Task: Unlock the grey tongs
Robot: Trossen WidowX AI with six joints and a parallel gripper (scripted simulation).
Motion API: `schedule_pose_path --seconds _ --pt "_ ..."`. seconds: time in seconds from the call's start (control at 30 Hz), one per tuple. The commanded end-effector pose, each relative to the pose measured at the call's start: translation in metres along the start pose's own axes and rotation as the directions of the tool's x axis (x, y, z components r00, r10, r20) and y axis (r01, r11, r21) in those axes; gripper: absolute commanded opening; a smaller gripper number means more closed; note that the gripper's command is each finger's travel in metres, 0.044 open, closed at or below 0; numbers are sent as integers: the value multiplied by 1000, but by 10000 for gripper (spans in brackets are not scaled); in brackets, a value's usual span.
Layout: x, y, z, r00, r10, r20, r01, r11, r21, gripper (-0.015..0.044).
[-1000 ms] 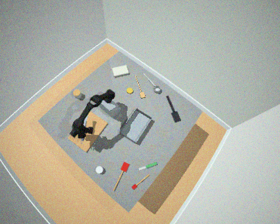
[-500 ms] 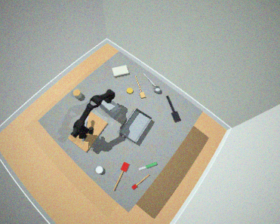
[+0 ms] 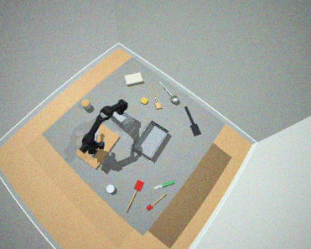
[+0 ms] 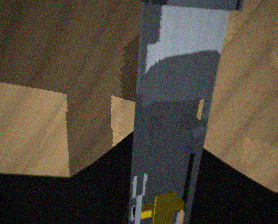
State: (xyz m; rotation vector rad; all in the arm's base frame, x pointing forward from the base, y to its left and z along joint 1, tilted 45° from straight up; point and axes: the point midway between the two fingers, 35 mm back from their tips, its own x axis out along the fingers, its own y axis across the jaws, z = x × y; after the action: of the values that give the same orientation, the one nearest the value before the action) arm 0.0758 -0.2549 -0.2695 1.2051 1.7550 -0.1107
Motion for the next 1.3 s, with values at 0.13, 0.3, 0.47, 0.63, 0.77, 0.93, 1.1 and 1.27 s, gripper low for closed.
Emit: schedule_pose_path --seconds 0.13,0.3,0.47,0.63,0.77,0.93,1.1,1.27 --pt "0 0 0 1000 0 0 0 1000 0 113" --pt "0 0 0 1000 0 0 0 1000 0 244" --pt "0 0 0 1000 0 0 0 1000 0 375" --pt "0 0 0 1000 0 0 0 1000 0 440" --pt "-12 12 3 1000 -1 1 1 1000 0 440" --pt "-54 58 8 1000 -4 0 4 1000 -4 440" --pt "-98 125 6 1000 14 -5 -14 1000 -5 440" --pt "-113 151 1 1000 22 -9 -22 1000 -5 440"
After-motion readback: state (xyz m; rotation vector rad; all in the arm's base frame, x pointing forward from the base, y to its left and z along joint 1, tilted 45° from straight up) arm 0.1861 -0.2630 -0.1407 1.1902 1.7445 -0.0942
